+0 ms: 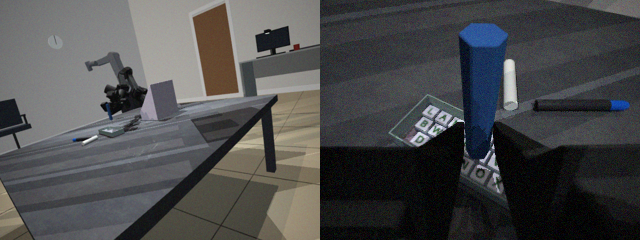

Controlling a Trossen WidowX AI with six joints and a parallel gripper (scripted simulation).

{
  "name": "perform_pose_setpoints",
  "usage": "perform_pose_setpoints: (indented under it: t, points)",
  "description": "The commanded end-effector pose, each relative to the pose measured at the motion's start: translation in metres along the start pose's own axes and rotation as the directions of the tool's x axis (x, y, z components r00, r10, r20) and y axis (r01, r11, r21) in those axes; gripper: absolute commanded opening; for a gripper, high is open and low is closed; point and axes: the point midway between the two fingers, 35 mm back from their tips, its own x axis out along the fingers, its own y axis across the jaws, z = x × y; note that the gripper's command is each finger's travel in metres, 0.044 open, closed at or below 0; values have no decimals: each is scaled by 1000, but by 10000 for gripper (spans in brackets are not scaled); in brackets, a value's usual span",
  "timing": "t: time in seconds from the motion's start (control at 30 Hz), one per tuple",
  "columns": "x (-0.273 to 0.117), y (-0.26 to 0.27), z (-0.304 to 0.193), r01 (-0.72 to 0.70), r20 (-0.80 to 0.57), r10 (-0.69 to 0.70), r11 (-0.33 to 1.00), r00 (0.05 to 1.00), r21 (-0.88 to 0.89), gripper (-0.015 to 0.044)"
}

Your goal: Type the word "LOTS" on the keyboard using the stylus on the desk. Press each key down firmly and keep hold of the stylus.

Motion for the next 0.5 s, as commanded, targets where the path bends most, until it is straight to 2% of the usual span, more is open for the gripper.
perform_pose_setpoints:
  t: [0.0,0.2,0.3,0.47]
  points:
    - [-1,-2,3,7,6,-7,1000,1000,5,81]
    - [0,-1,1,2,2,-2,1000,1000,0,65]
    - [0,-5,2,1,2,-1,1000,1000,0,0]
    - [2,-25,3,-1,0,1,1000,1000,1,0]
